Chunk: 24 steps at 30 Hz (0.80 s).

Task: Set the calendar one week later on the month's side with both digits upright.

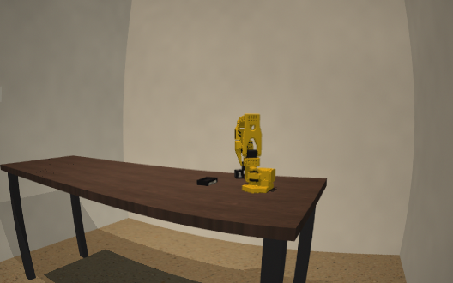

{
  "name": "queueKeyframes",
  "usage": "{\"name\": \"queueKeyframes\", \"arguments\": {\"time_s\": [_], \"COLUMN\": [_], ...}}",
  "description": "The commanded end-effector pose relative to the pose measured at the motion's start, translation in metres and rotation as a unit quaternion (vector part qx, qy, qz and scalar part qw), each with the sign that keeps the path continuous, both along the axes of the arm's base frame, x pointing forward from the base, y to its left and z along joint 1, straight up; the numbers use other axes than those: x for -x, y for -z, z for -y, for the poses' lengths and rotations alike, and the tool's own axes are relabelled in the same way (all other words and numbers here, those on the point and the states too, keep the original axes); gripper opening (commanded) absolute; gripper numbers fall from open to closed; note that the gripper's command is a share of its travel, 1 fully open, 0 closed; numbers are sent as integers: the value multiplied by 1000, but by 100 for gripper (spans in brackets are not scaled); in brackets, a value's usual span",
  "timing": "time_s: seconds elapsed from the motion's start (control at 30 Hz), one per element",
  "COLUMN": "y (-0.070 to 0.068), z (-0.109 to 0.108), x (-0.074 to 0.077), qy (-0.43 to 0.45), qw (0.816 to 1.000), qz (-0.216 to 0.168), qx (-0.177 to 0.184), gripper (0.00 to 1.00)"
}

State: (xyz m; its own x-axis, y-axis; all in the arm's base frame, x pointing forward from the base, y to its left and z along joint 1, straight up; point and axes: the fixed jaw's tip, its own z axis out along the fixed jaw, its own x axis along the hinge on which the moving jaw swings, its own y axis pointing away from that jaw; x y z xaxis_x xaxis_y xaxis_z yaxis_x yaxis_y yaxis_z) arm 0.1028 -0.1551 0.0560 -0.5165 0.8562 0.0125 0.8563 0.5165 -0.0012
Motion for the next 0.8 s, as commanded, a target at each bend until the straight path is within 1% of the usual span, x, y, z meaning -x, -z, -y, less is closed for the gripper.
{"name": "queueKeyframes", "arguments": {"time_s": [0.0,0.23,0.57,0.6,0.77], "y": [-8,-8,-8,-9,-9], "z": [8,13,14,12,12], "x": [3,14,16,21,21], "qy": [23,57,64,75,75], "qw": [999,998,997,997,997], "qz": [15,15,15,15,15], "qx": [25,26,26,28,28], "gripper": [0,0,0,0,0]}}
